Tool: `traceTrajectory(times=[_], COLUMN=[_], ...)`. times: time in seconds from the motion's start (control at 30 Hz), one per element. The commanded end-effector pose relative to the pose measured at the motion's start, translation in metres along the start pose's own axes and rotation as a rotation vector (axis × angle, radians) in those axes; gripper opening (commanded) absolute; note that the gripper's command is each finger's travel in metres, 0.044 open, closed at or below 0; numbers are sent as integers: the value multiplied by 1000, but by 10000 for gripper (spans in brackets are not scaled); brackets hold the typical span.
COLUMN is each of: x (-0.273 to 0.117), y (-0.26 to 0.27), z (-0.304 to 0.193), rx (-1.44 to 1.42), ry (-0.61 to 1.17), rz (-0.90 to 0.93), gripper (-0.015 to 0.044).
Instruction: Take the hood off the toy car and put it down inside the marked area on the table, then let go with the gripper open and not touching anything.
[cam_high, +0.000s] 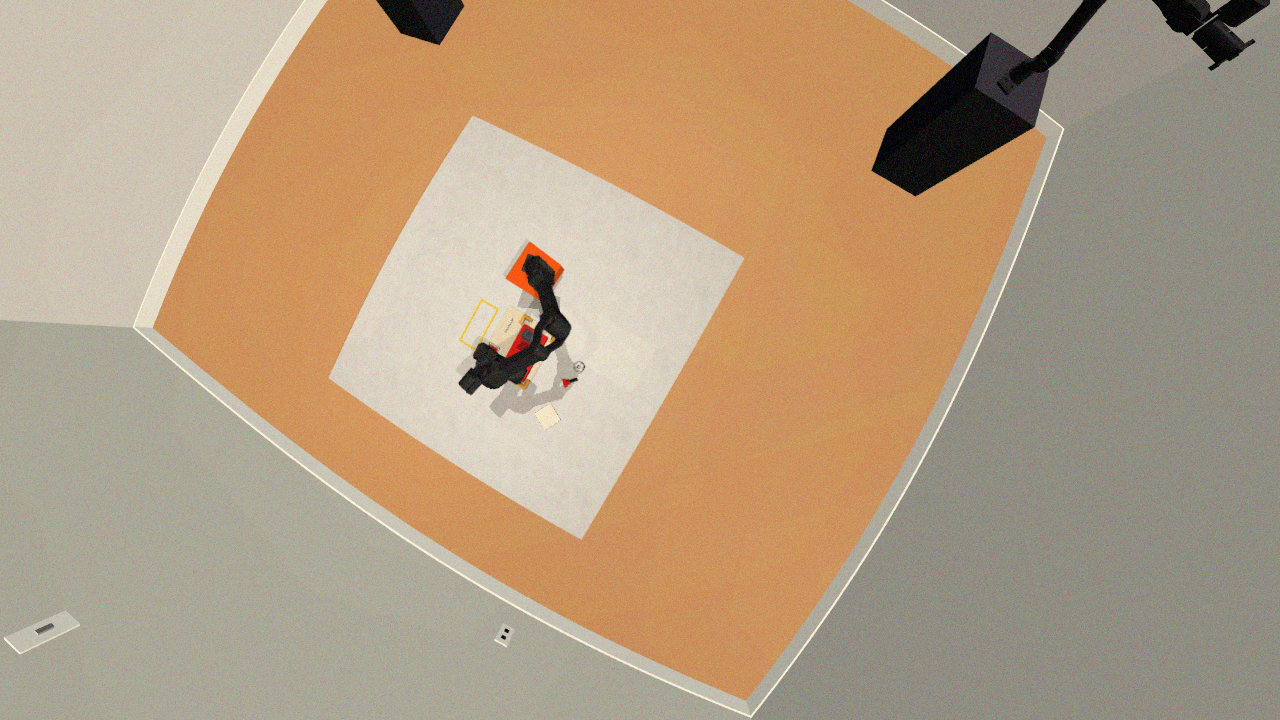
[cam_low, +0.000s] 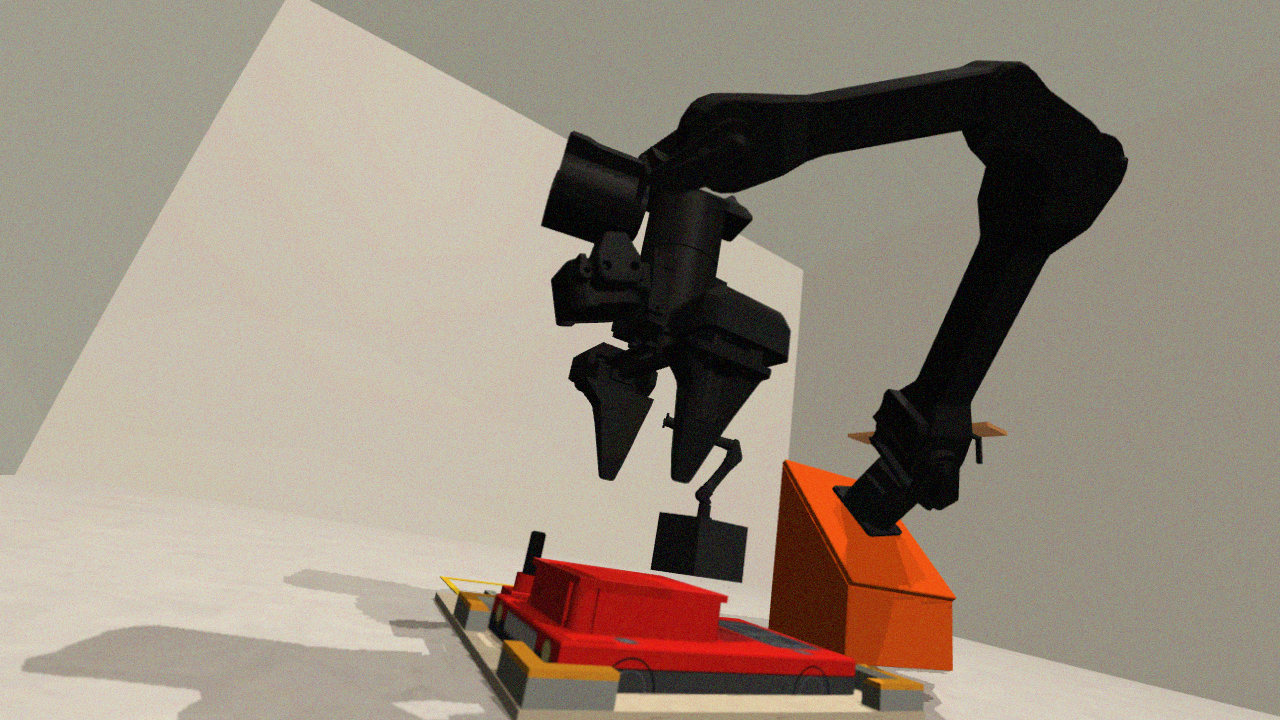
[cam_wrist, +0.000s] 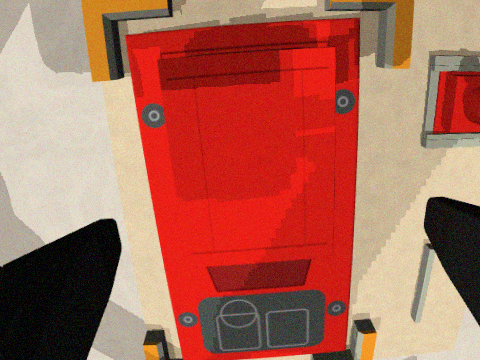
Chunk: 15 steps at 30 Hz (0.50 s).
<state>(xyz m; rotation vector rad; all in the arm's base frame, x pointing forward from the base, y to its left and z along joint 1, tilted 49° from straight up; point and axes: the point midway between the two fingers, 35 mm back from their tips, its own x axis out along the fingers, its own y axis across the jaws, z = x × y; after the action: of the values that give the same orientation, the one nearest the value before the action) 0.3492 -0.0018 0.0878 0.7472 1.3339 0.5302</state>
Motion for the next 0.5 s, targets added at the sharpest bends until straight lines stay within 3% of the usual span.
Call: traceTrajectory(times=[0.0, 0.47], x=[2, 15], y=[4, 4], z=[-4, -3], rx=[-9, -9], ry=[6, 6], rz=[7, 7], gripper=[440, 440])
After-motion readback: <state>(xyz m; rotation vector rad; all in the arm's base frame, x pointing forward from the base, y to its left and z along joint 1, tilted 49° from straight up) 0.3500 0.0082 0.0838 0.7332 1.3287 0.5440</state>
